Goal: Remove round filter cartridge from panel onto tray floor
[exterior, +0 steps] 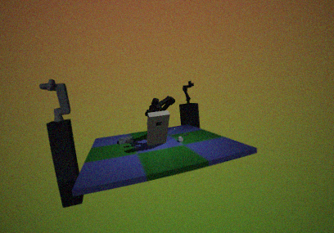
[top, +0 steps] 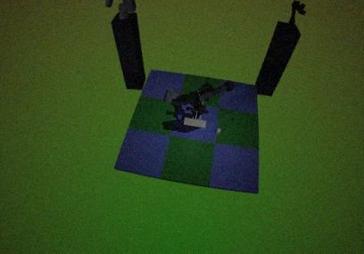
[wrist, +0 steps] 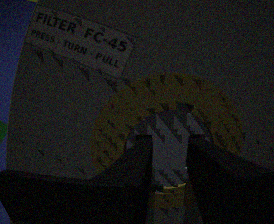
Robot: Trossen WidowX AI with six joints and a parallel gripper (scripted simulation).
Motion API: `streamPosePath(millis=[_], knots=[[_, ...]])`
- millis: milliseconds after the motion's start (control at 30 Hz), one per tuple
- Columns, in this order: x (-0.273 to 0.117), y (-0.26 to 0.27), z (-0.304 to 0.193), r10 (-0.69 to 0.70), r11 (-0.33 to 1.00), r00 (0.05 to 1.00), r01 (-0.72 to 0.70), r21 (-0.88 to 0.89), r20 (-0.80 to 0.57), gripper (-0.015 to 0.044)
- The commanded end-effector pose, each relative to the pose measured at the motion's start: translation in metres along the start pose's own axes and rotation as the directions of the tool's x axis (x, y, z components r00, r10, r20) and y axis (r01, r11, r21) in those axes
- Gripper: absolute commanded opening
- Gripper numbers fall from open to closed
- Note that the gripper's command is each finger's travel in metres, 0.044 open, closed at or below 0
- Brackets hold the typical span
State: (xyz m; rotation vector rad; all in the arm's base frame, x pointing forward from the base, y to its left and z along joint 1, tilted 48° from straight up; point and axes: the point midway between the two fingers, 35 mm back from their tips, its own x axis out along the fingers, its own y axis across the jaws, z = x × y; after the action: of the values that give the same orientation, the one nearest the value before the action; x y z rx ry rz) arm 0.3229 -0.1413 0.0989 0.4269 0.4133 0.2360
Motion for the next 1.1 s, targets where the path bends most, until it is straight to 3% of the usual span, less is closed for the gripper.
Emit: streamPosePath(millis=[0,500,1067], knots=[[0.0007,-0.0001,-0.0001,-0.004,1.0,1.0,0.004,-0.002,-0.002,0.0],[0.0064,0.0002,-0.0013,-0.007,0.905,1.0,0.003,-0.425,-0.008,0.0],[0.0085,0.0002,-0.0014,-0.007,0.515,1.0,-0.003,-0.857,-0.008,0.0]])
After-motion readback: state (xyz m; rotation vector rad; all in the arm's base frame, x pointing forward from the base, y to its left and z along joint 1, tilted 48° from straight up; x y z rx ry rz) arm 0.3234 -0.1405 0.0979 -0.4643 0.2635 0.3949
